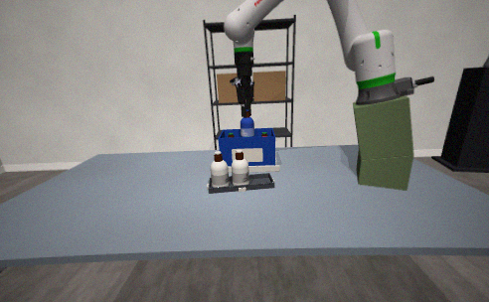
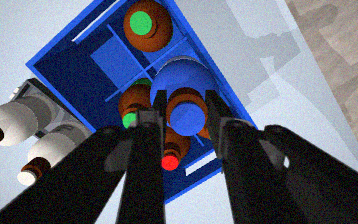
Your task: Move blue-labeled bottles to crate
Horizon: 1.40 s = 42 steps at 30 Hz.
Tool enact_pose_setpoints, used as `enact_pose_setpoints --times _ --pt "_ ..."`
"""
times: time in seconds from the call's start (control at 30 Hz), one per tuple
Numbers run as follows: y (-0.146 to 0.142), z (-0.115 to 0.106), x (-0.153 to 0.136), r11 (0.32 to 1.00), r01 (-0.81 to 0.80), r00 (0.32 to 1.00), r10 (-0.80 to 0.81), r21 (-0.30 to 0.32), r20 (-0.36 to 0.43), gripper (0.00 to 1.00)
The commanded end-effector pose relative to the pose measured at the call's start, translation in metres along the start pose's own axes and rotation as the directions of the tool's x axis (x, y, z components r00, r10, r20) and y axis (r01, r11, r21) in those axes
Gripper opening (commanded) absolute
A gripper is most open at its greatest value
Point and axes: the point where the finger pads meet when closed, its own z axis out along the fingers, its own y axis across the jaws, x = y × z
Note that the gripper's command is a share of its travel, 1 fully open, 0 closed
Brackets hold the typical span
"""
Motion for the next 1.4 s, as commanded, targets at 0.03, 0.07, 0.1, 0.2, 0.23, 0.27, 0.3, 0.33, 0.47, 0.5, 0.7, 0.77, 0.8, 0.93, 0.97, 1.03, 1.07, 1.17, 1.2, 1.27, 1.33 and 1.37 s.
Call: enact_pose_setpoints --times 0.03,0.07,0.1,0.2,0.23,0.27,0.3,0.33,0.47,0.5,0.7,0.77,0.8,0.93,0.97,1.03,1.07,1.17,1.2,1.27,1.33,1.37 --pt "0.0 0.005 0.001 1.0 0.0 1.0 0.0 0.0 -0.002 0.1" --pt "0.0 0.006 0.001 1.0 0.0 1.0 0.0 0.0 -0.002 0.1" --pt "0.0 0.007 0.001 1.0 0.0 1.0 0.0 0.0 -0.002 0.1" --pt "0.0 0.011 0.001 1.0 0.0 1.0 0.0 0.0 -0.002 0.1" --pt "0.0 0.013 0.001 1.0 0.0 1.0 0.0 0.0 -0.002 0.1" --pt "0.0 0.014 0.001 1.0 0.0 1.0 0.0 0.0 -0.002 0.1" --pt "0.0 0.015 0.001 1.0 0.0 1.0 0.0 0.0 -0.002 0.1" --pt "0.0 0.015 0.001 1.0 0.0 1.0 0.0 0.0 -0.002 0.1" --pt "0.0 0.019 0.001 1.0 0.0 1.0 0.0 0.0 -0.002 0.1" --pt "0.0 0.02 0.001 1.0 0.0 1.0 0.0 0.0 -0.002 0.1" --pt "0.0 0.028 0.001 1.0 0.0 1.0 0.0 0.0 -0.002 0.1" --pt "0.0 0.03 0.001 1.0 0.0 1.0 0.0 0.0 -0.002 0.1" --pt "0.0 0.032 0.001 1.0 0.0 1.0 0.0 0.0 -0.002 0.1" --pt "0.0 0.034 0.001 1.0 0.0 1.0 0.0 0.0 -0.002 0.1" --pt "0.0 0.035 0.001 1.0 0.0 1.0 0.0 0.0 -0.002 0.1" --pt "0.0 0.038 0.001 1.0 0.0 1.0 0.0 0.0 -0.002 0.1" --pt "0.0 0.039 0.001 1.0 0.0 1.0 0.0 0.0 -0.002 0.1" --pt "0.0 0.043 0.001 1.0 0.0 1.0 0.0 0.0 -0.002 0.1" --pt "0.0 0.044 0.001 1.0 0.0 1.0 0.0 0.0 -0.002 0.1" --pt "0.0 0.046 0.001 1.0 0.0 1.0 0.0 0.0 -0.002 0.1" --pt "0.0 0.048 0.001 1.0 0.0 1.0 0.0 0.0 -0.002 0.1" --pt "0.0 0.05 0.001 1.0 0.0 1.0 0.0 0.0 -0.002 0.1"
